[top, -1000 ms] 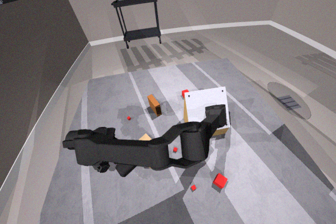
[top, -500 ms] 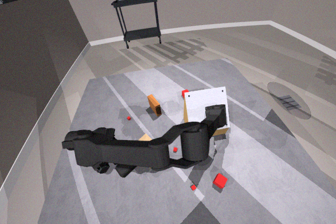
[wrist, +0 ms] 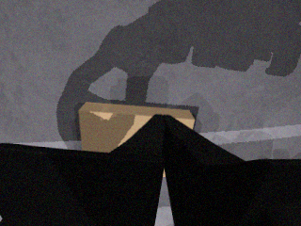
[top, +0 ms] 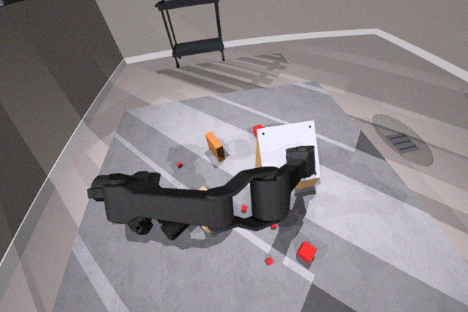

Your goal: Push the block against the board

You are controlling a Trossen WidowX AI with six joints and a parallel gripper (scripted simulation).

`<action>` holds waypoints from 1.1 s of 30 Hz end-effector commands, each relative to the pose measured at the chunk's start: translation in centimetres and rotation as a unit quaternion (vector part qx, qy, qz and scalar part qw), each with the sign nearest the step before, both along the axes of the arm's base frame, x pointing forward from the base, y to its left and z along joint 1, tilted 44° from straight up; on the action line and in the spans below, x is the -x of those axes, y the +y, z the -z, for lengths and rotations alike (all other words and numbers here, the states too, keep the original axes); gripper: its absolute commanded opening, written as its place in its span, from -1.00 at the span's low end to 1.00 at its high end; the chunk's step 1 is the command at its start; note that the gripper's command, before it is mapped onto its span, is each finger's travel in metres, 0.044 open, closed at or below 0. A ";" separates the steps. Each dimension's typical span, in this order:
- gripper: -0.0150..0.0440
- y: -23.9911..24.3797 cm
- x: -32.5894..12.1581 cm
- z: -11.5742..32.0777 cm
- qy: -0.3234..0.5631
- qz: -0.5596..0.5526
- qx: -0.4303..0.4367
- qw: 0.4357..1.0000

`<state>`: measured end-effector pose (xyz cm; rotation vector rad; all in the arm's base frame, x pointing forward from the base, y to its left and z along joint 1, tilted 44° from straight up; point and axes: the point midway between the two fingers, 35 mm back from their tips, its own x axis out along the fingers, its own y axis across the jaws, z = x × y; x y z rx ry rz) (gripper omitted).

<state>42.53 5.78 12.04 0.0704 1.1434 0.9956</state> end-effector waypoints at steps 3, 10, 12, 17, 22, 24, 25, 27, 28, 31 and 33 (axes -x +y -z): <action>-0.49 -7.4 1.2 6.2 0.026 0.031 0.020 0.999; -0.49 -15.8 6.1 13.7 0.053 0.056 0.030 0.997; -0.49 -17.8 8.2 15.7 0.061 0.062 0.029 0.996; -0.49 -21.5 14.3 20.4 0.080 0.075 0.015 0.994; -0.49 -22.6 18.3 22.9 0.088 0.082 -0.001 0.993; -0.49 -22.6 18.3 22.9 0.088 0.082 -0.001 0.993; -0.49 -22.6 18.3 22.9 0.088 0.082 -0.001 0.993; -0.49 -21.9 18.2 23.7 0.088 0.082 -0.001 0.993; -0.49 -20.9 18.1 24.7 0.087 0.082 -0.001 0.993; -0.49 -19.1 18.0 26.5 0.087 0.082 -0.002 0.993; -0.49 -19.1 18.0 26.5 0.087 0.082 -0.002 0.993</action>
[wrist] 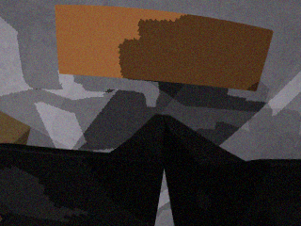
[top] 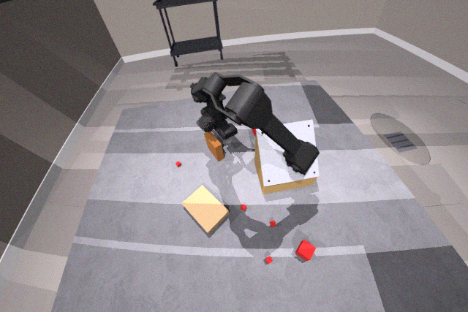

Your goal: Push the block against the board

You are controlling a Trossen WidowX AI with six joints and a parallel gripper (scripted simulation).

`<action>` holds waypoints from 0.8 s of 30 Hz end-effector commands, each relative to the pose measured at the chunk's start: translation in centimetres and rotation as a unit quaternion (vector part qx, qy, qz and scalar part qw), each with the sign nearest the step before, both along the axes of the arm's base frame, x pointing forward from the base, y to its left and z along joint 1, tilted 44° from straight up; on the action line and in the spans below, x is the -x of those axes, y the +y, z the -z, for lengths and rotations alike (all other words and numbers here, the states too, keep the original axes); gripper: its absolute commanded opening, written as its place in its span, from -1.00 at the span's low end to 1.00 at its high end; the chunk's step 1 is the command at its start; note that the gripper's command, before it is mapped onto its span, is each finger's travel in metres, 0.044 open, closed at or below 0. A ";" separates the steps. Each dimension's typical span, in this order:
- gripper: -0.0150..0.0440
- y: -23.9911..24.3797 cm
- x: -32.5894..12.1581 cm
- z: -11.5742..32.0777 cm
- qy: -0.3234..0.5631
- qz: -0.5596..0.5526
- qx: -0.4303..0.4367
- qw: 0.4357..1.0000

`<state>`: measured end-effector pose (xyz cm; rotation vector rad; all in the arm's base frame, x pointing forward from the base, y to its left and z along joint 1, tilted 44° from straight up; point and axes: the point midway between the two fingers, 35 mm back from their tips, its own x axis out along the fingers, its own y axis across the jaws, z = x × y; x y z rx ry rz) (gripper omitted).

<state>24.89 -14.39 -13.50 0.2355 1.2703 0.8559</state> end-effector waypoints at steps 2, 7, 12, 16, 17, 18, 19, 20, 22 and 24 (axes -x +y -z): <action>-0.49 1.0 0.4 0.9 0.005 0.003 -0.006 1.000; -0.49 1.1 0.2 0.9 0.005 0.003 -0.006 1.000; -0.49 1.1 -0.1 0.8 0.005 0.003 -0.006 1.000; -0.49 1.2 -0.4 0.7 0.005 0.003 -0.006 1.000; -0.49 1.2 -0.4 0.7 0.005 0.004 -0.006 1.000; -0.49 1.2 -0.5 0.7 0.005 0.004 -0.006 1.000; -0.49 1.2 -0.6 0.7 0.005 0.004 -0.006 1.000; -0.49 1.2 -0.6 0.6 0.005 0.004 -0.005 1.000; -0.49 1.3 -0.8 0.6 0.005 0.004 -0.005 1.000; -0.49 1.3 -0.9 0.6 0.005 0.004 -0.005 1.000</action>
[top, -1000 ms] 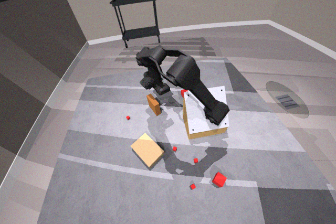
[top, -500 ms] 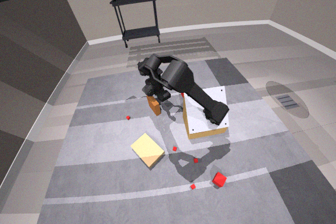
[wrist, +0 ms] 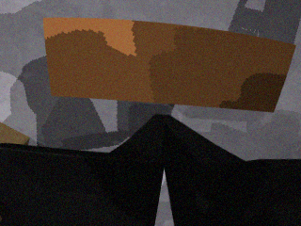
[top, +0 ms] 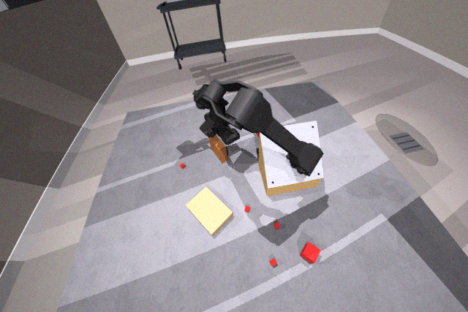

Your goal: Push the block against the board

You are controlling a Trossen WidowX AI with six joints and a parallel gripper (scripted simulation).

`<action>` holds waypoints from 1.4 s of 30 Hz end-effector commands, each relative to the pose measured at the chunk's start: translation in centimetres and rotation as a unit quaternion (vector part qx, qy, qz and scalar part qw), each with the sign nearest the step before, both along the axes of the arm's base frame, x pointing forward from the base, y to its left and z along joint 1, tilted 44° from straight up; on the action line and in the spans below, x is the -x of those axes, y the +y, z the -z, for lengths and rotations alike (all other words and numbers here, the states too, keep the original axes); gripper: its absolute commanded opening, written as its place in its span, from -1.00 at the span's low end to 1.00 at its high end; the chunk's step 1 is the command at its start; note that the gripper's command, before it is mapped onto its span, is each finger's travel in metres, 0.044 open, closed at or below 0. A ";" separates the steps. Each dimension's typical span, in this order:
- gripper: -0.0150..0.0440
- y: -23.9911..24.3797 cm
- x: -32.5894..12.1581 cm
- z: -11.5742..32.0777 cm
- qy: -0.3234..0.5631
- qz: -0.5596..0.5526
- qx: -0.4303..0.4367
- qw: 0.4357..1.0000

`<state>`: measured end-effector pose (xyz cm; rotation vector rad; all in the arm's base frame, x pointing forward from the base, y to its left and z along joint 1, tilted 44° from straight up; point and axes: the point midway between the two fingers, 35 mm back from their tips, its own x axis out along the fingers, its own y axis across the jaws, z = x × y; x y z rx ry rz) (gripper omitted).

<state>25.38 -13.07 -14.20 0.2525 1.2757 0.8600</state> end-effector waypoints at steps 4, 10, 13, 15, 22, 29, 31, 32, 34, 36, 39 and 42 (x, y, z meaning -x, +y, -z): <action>-0.49 0.0 -0.7 -0.2 -0.001 0.002 0.001 1.000; -0.49 0.1 -1.1 -0.4 -0.001 0.002 0.001 1.000; -0.49 0.2 -1.3 -0.4 -0.001 0.002 0.001 1.000; -0.49 0.2 -1.4 -0.5 -0.001 0.002 0.001 1.000; -0.49 0.3 -1.8 -0.6 -0.001 0.002 0.001 1.000; -0.49 0.5 -2.3 -0.8 -0.001 0.002 0.000 1.000; -0.49 0.5 -2.4 -0.8 -0.001 0.002 0.000 1.000; -0.49 0.6 -2.5 -0.8 -0.001 0.002 0.000 1.000; -0.49 0.6 -2.6 -0.9 -0.001 0.002 0.000 1.000; -0.49 0.6 -2.8 -0.9 -0.001 0.002 0.000 1.000; -0.49 0.7 -2.9 -1.0 -0.001 0.002 0.000 1.000; -0.49 0.8 -3.1 -1.1 -0.002 0.002 0.000 1.000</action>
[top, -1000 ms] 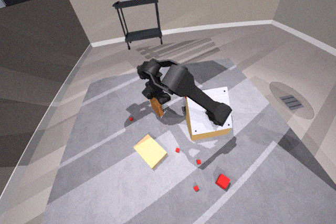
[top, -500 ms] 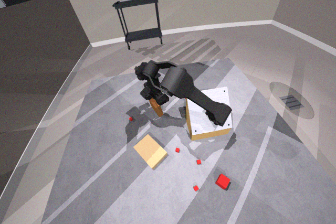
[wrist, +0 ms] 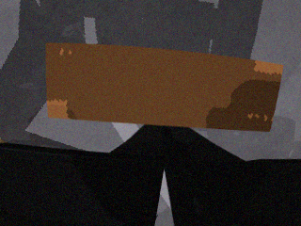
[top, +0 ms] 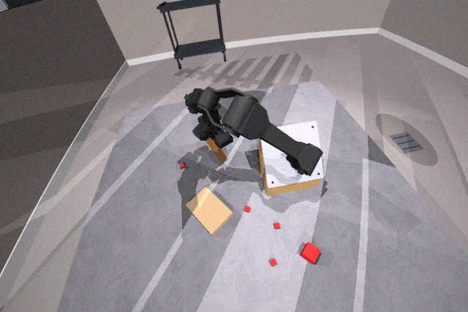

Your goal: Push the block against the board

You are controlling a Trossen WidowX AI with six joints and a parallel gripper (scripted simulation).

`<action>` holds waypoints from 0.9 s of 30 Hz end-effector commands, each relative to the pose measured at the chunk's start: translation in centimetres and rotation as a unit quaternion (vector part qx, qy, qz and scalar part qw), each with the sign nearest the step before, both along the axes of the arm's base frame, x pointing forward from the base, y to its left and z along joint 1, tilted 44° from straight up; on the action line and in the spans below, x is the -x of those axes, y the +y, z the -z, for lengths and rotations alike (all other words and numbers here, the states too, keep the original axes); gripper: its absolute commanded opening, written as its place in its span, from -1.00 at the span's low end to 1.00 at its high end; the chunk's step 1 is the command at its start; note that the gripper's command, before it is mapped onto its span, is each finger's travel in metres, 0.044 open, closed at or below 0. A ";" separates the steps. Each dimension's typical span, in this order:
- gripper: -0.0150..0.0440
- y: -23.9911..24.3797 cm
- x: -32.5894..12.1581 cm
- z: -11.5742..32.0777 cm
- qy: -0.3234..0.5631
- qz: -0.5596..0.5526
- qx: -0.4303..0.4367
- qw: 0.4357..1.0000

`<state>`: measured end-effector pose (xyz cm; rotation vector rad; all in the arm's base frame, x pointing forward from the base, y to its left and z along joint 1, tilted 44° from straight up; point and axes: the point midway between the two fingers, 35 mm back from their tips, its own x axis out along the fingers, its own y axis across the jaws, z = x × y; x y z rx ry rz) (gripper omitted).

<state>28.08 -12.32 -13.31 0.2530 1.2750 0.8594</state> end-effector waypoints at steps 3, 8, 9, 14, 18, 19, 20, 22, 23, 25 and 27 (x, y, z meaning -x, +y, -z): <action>-0.49 0.1 -0.6 -0.2 -0.001 0.001 0.000 1.000; -0.49 0.2 -1.0 -0.4 -0.001 0.001 0.000 1.000; -0.49 0.2 -1.0 -0.4 -0.001 0.001 0.000 1.000; -0.49 0.4 -1.3 -0.5 -0.002 0.001 0.000 1.000; -0.49 0.5 -1.6 -0.6 -0.002 0.001 -0.001 1.000; -0.49 0.5 -1.6 -0.6 -0.002 0.001 -0.001 1.000; -0.49 0.5 -1.7 -0.7 -0.002 0.001 -0.001 1.000; -0.49 0.5 -1.8 -0.7 -0.002 0.001 -0.001 1.000; -0.49 0.5 -1.7 -0.7 -0.002 0.001 -0.001 1.000; -0.49 0.5 -1.5 -0.6 -0.002 0.001 -0.001 1.000; -0.49 0.4 -1.3 -0.5 -0.002 0.001 0.000 1.000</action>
